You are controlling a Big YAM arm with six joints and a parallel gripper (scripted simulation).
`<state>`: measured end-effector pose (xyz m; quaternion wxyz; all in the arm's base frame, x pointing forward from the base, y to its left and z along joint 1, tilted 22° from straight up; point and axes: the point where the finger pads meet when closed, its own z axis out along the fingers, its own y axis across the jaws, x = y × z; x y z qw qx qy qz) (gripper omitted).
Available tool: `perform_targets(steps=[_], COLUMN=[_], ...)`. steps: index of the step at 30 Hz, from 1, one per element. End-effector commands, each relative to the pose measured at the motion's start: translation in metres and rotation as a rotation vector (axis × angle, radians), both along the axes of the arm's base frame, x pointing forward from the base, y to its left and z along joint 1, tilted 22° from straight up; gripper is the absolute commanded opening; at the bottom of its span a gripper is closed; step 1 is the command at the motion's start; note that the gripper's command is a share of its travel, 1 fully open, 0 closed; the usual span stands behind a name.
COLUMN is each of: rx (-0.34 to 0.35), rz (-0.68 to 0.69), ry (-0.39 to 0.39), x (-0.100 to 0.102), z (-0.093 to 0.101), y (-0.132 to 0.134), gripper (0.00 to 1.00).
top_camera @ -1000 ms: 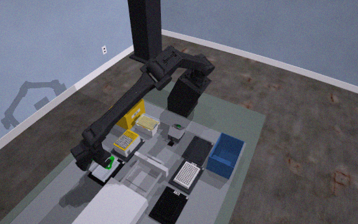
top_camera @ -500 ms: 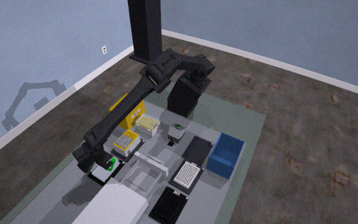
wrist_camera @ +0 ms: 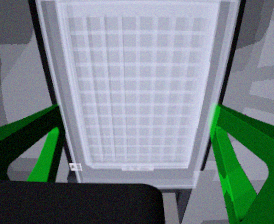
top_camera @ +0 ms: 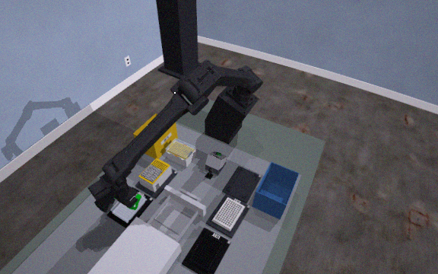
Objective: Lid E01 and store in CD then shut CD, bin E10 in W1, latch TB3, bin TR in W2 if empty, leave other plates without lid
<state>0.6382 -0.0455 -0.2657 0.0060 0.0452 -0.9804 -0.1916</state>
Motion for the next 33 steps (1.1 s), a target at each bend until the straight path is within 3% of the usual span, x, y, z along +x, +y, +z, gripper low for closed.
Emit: perform_targets(steps=[1,22,23,24,28,29,30,33], rx=[-0.006,-0.006,-0.007,-0.006,-0.006,-0.006,-0.006,-0.006], rz=[-0.009,-0.009,-0.012,-0.009,-0.009,-0.012,-0.009,-0.009], ry=[-0.047,-0.046,-0.058,-0.046,-0.046,-0.055,-0.046,-0.046], x=[0.0198,0.0186,0.0192,0.0184,0.0183,0.0181,0.0182,0.0182], z=[0.0184,0.0184,0.0279,0.0184,0.0184,0.0280,0.0184,0.0184], y=[-0.0080,-0.0080,-0.0065,-0.0080,-0.0079,-0.0064,-0.0079,-0.0079], gripper=[0.00,0.00,0.00,0.00,0.00,0.00,0.00,0.00])
